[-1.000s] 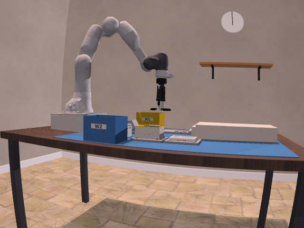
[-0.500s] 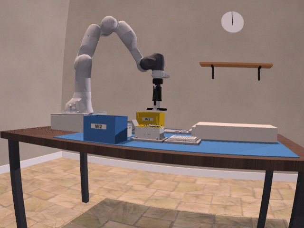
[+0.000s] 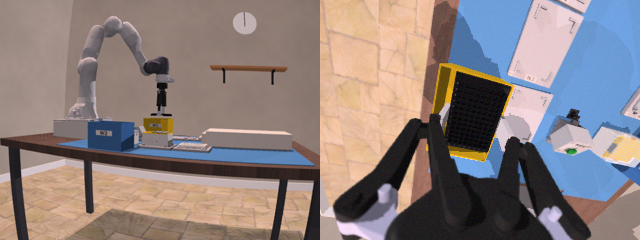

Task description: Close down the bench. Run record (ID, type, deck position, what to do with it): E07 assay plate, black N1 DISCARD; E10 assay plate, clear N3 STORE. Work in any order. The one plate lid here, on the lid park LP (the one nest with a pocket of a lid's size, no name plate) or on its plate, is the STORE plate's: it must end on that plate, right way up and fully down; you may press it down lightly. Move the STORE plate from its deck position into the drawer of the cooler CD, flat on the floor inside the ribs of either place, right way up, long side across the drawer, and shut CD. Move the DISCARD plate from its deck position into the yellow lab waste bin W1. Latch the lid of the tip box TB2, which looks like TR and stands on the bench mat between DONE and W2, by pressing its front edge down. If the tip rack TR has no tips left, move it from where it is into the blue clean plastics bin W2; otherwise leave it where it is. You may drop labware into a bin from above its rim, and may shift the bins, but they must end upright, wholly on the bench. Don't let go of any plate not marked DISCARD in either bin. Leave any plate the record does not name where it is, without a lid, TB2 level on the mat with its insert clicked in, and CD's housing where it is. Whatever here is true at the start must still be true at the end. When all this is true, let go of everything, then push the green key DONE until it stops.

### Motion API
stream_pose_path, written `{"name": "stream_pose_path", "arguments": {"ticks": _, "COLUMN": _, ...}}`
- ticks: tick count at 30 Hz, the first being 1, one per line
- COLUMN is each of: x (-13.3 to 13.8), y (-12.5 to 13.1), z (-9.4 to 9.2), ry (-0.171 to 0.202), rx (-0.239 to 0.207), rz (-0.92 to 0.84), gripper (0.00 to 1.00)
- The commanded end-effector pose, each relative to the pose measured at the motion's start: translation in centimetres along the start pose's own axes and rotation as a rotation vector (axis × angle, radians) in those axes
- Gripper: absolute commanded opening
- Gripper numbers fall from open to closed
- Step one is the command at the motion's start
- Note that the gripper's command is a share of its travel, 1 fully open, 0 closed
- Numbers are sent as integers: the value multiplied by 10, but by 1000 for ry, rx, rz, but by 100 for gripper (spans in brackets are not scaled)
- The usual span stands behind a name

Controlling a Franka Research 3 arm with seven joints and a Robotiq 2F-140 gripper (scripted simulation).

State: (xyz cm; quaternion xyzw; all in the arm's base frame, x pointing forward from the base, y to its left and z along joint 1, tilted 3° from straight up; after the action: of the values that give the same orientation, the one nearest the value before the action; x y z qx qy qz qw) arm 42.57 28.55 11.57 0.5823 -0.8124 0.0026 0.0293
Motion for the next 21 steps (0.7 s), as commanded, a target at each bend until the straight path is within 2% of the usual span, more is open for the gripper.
{"name": "stream_pose_path", "arguments": {"ticks": 1, "x": -2, "y": 9, "z": -1, "ry": -4, "rx": 5, "rz": 24, "gripper": 0}}
{"name": "stream_pose_path", "arguments": {"ticks": 7, "x": -4, "y": 23, "z": -1, "ry": -4, "rx": 5, "rz": 24, "gripper": 0}}
{"name": "stream_pose_path", "arguments": {"ticks": 21, "x": -4, "y": 23, "z": -1, "ry": -4, "rx": 5, "rz": 24, "gripper": 0}}
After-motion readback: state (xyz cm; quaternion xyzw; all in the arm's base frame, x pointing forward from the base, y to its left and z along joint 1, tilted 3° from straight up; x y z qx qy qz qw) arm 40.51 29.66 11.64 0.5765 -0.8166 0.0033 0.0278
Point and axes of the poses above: the point where the finger pads meet when closed, its own z axis out along the fingers, its own x axis across the jaws, y = z × x, the point moved 9 cm from there along -z, back along the fingers, and after that the axes turned 15 degrees about z, right-handed, at the moved point
